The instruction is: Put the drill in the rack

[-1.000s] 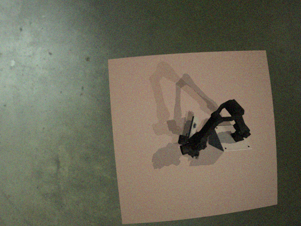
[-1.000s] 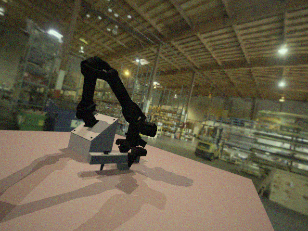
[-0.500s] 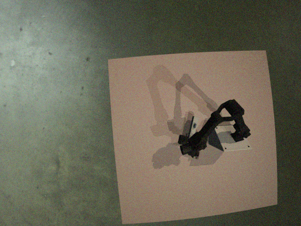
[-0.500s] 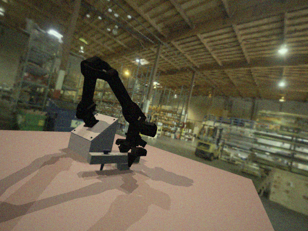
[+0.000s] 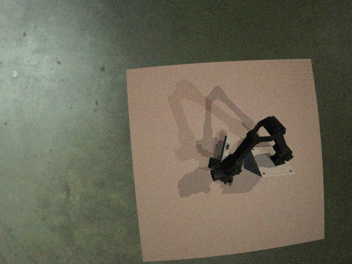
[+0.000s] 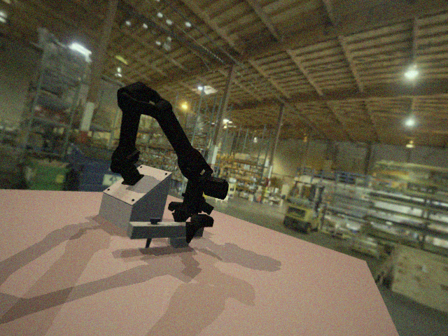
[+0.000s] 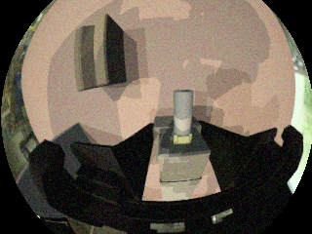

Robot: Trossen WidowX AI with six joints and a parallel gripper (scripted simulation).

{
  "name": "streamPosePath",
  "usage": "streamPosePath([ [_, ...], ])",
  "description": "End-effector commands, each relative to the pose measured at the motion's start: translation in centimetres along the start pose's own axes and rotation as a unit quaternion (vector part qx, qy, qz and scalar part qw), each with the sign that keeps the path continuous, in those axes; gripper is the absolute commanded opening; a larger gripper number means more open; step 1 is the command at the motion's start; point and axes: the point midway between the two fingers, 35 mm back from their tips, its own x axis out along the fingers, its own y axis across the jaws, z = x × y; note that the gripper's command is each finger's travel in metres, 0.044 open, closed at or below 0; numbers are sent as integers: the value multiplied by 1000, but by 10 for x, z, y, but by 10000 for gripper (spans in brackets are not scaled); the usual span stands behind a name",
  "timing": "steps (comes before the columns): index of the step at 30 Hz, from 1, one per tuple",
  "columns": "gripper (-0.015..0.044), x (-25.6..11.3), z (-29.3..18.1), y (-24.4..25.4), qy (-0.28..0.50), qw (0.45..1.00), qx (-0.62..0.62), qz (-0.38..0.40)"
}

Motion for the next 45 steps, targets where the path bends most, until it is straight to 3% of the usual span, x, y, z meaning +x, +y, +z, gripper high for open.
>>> streamPosePath([
  [1, 0, 0, 0, 0, 0, 1000, 1, -1],
  [2, 0, 0, 0, 0, 0, 1000, 1, -1],
  [7, 131, -35, 35, -3, -16, 997, -63, -47],
  [19, 440, -49, 48, 0, -1, 1000, 0, -2],
  [45, 440, -25, 42, -1, -1, 1000, 0, -2],
])
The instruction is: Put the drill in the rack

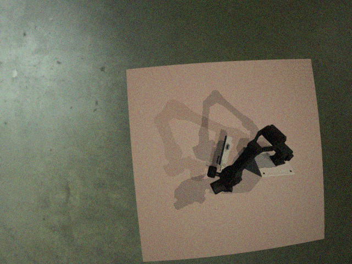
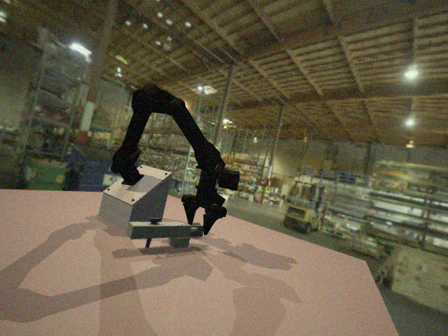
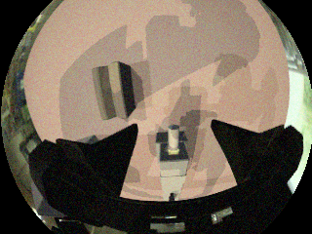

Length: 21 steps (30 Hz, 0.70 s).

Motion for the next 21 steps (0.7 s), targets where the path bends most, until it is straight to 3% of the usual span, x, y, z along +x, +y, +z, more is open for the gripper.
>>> streamPosePath([
  [1, 440, 9, -3, 2, 3, 1000, -3, 1],
  [21, 440, 34, -12, 3, 5, 1000, -3, 1],
])
